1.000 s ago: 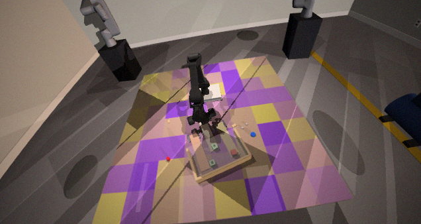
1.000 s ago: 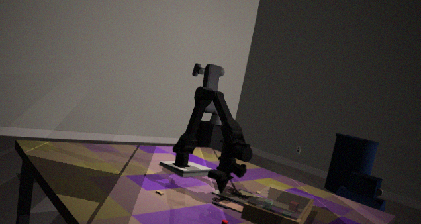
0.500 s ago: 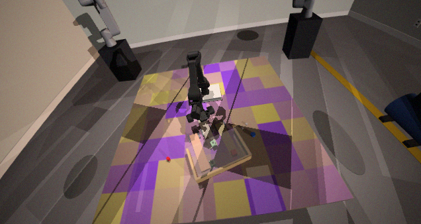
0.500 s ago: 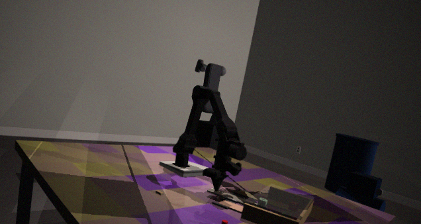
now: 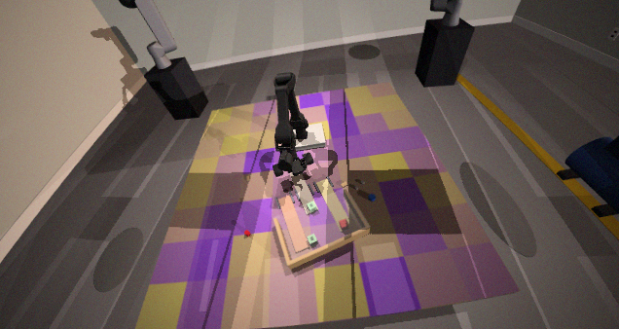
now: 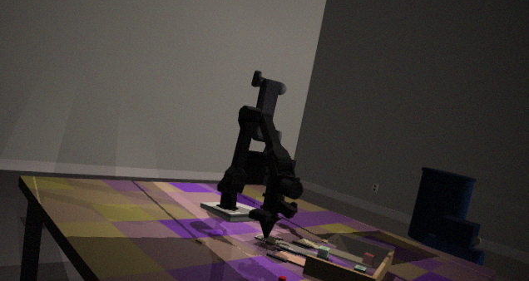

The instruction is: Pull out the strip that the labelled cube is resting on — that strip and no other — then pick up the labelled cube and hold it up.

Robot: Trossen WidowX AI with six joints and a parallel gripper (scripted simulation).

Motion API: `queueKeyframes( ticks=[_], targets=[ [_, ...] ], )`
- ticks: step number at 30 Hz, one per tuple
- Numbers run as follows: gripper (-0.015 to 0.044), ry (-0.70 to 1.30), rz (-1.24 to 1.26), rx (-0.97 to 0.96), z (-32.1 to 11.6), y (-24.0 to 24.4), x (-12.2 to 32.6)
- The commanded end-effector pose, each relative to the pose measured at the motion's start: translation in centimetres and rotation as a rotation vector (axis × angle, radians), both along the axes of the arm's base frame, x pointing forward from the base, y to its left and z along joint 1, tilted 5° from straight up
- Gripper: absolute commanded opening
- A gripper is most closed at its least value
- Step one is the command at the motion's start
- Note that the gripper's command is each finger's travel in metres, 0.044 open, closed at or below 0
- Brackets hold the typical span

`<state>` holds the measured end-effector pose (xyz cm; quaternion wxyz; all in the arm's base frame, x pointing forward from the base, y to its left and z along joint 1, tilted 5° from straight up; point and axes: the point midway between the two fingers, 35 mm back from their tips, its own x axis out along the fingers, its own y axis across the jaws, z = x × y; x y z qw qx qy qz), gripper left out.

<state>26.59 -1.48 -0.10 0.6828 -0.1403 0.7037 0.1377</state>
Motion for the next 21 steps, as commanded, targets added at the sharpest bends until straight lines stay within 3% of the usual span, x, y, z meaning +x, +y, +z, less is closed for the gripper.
queueKeyframes(
  ticks=[1,21],
  targets=[
    [0.0000,0.027,0.000,-0.011,-0.4,-0.5,-1.4],
    [0.0000,0.029,0.000,-0.012,-0.2,-1.7,-4.0]
  ],
)
